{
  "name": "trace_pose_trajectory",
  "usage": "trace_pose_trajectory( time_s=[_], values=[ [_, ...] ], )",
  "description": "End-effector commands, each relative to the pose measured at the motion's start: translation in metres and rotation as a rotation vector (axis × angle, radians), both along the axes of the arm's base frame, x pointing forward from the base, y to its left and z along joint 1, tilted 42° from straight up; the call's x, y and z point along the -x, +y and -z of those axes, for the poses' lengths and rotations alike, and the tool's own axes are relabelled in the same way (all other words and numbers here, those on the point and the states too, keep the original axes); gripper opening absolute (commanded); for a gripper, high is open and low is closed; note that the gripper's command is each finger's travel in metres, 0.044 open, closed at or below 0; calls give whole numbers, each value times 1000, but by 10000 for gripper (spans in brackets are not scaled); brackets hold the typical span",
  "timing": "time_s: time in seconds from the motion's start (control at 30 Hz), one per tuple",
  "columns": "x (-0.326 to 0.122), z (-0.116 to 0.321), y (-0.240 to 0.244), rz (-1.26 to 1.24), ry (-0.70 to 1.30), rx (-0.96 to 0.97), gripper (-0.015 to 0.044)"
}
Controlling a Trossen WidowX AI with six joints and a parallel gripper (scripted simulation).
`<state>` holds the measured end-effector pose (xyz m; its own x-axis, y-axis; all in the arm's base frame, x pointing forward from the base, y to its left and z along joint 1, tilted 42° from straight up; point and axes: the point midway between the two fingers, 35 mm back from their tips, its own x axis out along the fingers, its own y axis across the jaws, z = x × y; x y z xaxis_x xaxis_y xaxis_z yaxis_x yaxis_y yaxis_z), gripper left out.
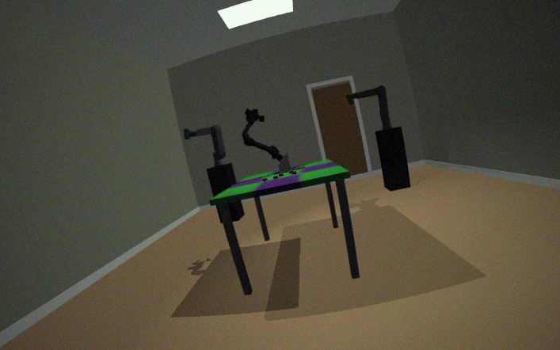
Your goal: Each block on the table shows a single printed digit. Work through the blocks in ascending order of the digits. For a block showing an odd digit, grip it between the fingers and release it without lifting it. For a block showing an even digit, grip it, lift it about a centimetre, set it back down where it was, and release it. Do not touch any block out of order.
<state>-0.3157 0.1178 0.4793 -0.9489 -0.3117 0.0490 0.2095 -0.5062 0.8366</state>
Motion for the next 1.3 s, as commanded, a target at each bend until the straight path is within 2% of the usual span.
trace_pose_trajectory(
  time_s=[0.0,0.1,0.3,0.5,0.7,0.97,1.1,1.27],
  values=[
    [0,1,2,7,-1,-1,400],
    [-5,8,30,115,-12,-11,400],
    [-40,42,126,489,-94,-21,400],
    [-109,88,212,871,-245,23,400],
    [-203,137,266,1214,-427,84,400],
    [-344,200,279,1602,-725,213,400],
    [-415,230,261,1761,-900,309,400],
    [-494,265,215,1912,-1140,466,400]
  ],
)
